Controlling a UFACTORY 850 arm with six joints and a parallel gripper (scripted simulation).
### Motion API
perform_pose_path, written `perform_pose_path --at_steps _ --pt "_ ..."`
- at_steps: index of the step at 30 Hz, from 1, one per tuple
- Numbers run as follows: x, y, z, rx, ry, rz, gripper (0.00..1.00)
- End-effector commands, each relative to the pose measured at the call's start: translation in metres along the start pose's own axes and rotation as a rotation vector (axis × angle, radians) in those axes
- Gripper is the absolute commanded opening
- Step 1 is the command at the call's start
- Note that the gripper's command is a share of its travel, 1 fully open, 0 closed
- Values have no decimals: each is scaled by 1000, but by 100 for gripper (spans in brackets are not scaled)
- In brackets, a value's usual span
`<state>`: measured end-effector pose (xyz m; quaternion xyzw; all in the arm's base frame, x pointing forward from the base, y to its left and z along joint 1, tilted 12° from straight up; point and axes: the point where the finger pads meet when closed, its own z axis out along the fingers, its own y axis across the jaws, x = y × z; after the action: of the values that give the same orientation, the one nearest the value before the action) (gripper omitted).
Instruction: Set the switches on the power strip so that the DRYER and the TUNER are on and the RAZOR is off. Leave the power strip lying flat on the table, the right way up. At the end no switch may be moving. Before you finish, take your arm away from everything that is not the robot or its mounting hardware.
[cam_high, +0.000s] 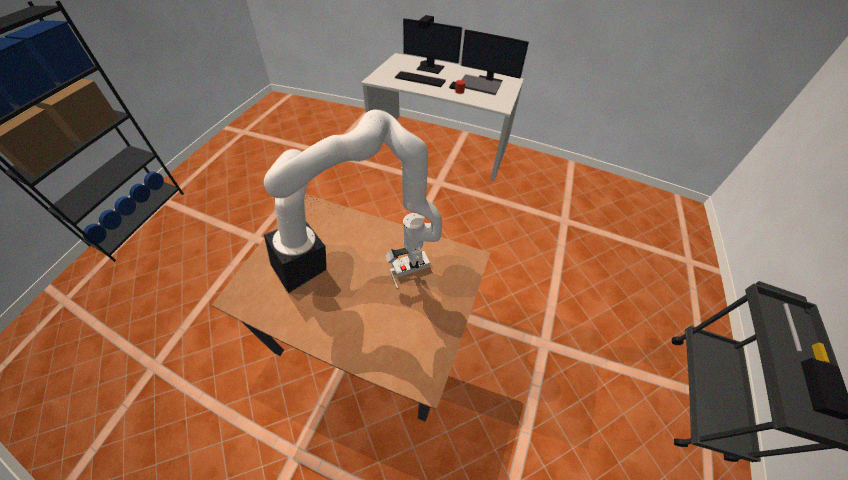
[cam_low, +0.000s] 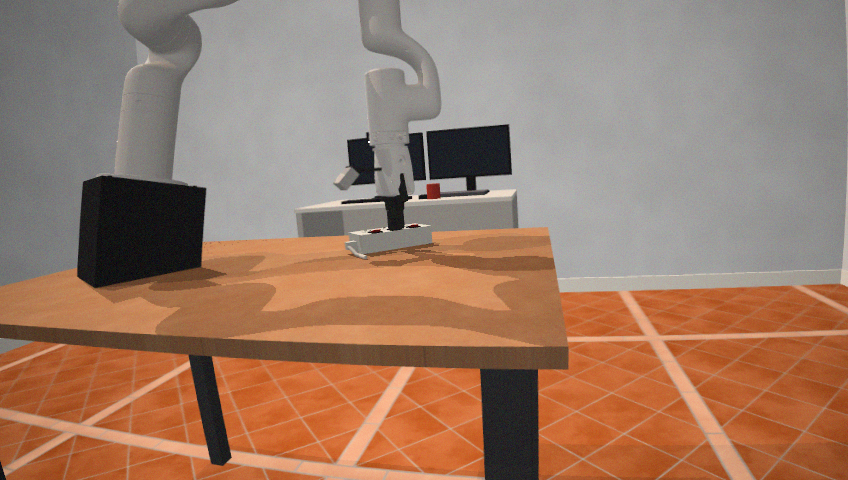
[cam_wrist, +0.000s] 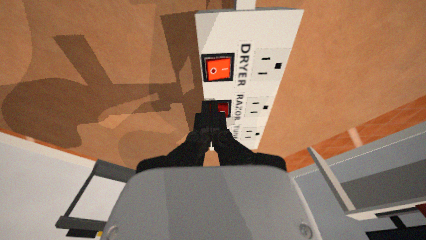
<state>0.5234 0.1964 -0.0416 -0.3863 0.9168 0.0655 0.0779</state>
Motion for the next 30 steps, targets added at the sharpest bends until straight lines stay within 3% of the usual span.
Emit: perform_pose_path --at_steps 1,19,30 --pt "0 0 0 -1 0 0 0" --pt "0 0 -36 -1 -1 0 0" --pt "0 0 -39 -1 0 0 0"
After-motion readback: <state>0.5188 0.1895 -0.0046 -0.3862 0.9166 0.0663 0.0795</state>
